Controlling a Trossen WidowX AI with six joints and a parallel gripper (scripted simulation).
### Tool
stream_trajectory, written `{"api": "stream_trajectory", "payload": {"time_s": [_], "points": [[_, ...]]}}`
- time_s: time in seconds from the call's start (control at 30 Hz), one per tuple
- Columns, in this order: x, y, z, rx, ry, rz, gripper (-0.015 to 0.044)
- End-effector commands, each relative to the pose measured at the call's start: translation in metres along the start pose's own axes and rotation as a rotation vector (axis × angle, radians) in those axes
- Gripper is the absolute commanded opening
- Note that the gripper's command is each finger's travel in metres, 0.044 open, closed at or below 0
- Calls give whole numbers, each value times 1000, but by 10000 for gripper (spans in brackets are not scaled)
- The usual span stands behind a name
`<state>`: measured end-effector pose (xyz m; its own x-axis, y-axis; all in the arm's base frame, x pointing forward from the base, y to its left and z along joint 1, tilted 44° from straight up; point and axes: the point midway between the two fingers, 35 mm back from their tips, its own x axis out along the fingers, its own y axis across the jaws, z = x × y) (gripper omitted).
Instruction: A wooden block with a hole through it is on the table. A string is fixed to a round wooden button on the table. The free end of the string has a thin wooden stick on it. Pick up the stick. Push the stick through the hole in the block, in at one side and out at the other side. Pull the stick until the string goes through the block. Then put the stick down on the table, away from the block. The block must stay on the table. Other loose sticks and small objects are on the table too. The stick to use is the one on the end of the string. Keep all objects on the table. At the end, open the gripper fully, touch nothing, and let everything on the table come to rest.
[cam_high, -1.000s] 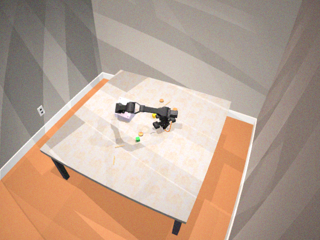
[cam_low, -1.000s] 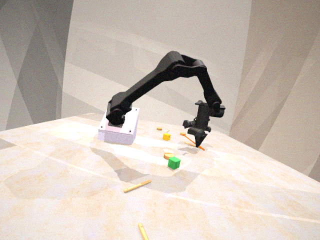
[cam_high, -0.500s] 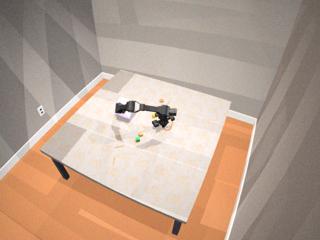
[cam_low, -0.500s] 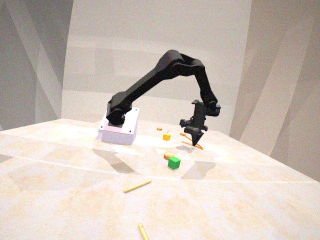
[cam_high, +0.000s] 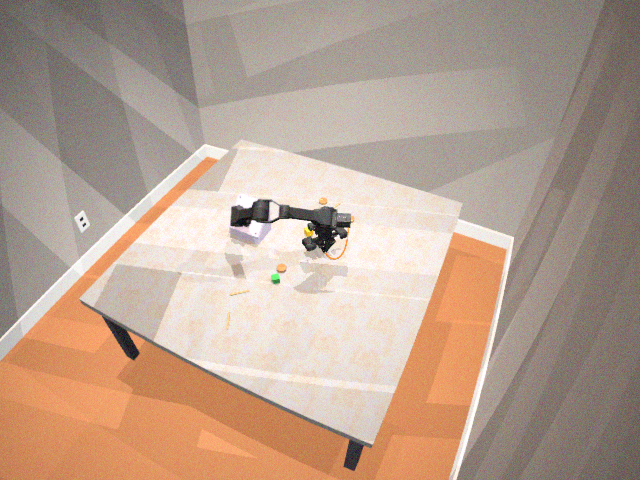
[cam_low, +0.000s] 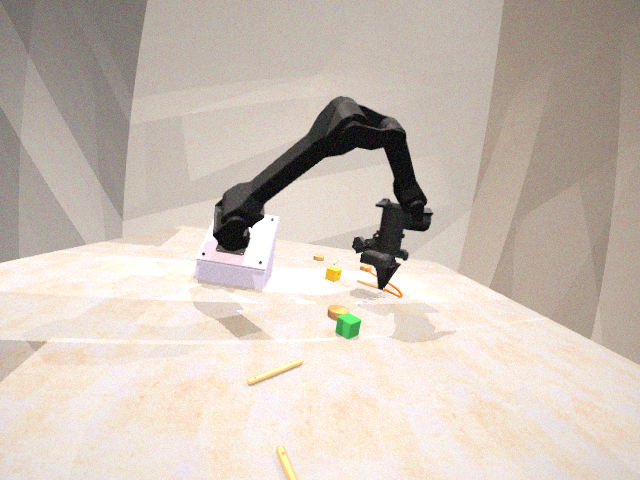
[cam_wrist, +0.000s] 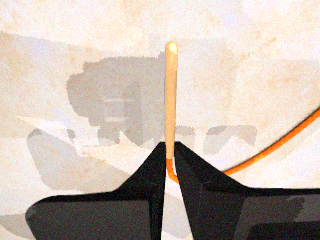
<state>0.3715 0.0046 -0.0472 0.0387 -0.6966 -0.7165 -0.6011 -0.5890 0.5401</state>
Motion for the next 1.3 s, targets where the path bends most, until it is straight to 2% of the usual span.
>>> {"api": "stream_trajectory", "payload": {"time_s": [0.0, 1.27], "points": [[0, 0, 7, 7, -5, -3, 0], [0, 4, 57, 6, -2, -1, 0]]}}
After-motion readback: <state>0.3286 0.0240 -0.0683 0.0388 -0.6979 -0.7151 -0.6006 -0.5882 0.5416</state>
